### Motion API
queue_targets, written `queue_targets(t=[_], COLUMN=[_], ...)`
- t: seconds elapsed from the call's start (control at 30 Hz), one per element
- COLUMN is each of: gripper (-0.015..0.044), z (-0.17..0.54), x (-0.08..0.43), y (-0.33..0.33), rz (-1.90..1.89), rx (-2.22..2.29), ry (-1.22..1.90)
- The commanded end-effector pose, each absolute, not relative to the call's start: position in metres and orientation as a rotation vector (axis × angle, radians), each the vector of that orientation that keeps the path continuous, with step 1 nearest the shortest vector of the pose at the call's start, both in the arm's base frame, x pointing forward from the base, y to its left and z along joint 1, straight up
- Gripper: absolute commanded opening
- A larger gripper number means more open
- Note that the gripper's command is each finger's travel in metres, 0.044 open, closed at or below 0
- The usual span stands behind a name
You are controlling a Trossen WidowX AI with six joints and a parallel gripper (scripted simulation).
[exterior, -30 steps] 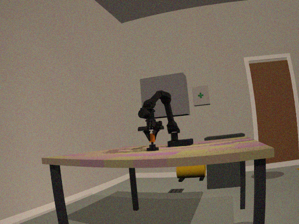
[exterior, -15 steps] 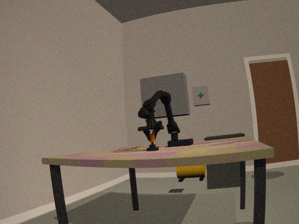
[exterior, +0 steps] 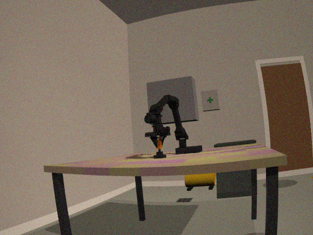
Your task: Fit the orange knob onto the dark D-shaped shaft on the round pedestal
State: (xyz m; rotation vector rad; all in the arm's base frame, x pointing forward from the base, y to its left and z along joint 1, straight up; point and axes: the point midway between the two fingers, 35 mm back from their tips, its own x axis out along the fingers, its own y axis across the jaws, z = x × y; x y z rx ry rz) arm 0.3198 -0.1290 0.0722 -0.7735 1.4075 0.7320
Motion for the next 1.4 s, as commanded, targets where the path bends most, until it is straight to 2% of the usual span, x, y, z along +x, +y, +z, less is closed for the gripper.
queue_targets(t=[0.0, 1.0, 1.37], gripper=[0.0000, 0.0000, 0.0000], z=[0.0700, 0.0734, 0.0693], x=[0.3194, 0.3194, 0.3196], y=[-0.1276, -0.1294, -0.1276], rz=[0.779, 0.779, 0.936], rx=[-0.823, -0.823, -0.985], ry=[1.390, 1.390, 1.322])
